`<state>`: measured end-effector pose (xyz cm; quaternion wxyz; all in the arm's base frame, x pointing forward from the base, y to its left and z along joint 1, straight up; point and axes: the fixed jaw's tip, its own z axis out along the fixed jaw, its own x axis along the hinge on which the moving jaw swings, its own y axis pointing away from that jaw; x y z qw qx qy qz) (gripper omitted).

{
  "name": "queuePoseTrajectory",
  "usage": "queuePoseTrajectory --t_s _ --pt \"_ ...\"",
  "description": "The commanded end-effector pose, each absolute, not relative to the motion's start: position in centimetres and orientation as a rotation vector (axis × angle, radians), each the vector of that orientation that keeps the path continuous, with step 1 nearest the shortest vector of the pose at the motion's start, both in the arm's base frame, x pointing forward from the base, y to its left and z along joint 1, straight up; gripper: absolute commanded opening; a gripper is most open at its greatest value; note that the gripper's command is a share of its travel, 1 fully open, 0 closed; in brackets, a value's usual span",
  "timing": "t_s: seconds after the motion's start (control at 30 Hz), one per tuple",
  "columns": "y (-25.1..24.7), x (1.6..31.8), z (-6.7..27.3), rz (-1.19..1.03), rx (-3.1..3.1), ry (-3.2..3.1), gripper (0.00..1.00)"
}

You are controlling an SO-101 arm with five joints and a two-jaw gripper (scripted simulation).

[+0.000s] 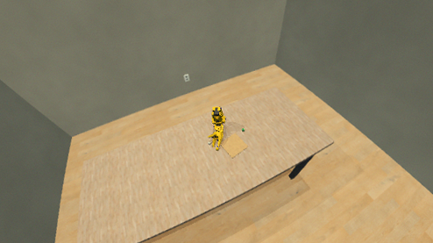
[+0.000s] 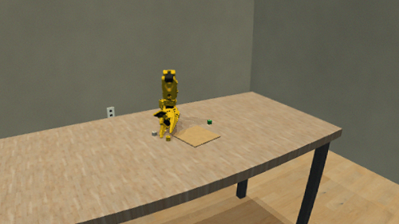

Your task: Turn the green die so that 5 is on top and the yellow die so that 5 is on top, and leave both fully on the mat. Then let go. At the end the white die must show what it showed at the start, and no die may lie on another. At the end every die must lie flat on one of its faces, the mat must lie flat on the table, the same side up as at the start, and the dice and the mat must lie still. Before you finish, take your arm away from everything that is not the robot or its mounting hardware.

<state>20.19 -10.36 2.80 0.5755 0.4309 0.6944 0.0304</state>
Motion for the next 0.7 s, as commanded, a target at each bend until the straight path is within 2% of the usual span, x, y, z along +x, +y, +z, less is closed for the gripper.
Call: queuePoseTrajectory --t_s 0.0,0.37,0.67 --pt "-9.9 19.4 3.3 0.218 1.174 1.516 0.27" --pt "-10.0 19.5 3.4 0.22 1.169 1.511 0.27" --pt "-10.2 20.0 5.0 0.238 1.111 1.45 0.26"
